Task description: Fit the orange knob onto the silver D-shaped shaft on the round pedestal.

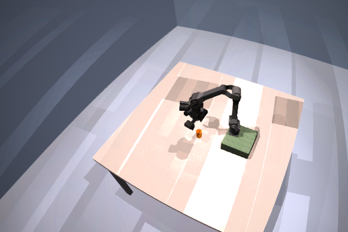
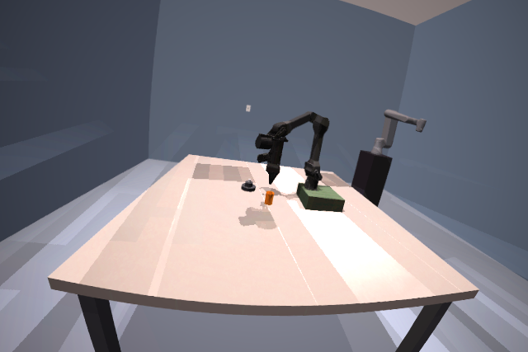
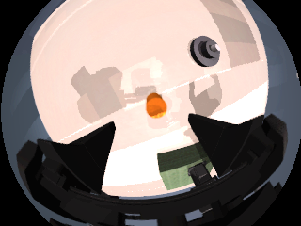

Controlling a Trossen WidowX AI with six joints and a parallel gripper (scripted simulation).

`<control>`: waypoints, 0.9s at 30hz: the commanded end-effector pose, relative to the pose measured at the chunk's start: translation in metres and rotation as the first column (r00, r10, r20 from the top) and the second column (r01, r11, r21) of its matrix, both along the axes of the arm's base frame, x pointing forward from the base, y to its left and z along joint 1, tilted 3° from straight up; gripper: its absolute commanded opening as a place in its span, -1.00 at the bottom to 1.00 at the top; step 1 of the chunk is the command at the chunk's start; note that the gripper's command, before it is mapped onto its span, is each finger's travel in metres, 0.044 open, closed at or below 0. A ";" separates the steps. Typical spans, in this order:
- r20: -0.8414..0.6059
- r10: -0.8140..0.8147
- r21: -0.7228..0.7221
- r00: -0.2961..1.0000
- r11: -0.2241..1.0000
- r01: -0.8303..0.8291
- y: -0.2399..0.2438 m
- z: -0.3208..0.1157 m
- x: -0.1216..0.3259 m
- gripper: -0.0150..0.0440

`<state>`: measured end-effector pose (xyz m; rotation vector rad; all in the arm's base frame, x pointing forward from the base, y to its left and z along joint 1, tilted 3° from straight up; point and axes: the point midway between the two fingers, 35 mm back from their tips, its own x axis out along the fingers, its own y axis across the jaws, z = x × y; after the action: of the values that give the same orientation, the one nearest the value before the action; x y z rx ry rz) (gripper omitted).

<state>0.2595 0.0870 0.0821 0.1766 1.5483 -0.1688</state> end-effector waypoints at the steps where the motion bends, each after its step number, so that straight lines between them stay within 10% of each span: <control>1: -0.023 -0.020 -0.029 1.000 0.999 0.020 -0.006 0.000 -0.010 1.00; 27: -0.023 -0.020 -0.030 1.000 0.999 0.020 -0.009 -0.056 -0.010 1.00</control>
<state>0.2520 0.0799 0.0350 0.1768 1.5524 -0.2030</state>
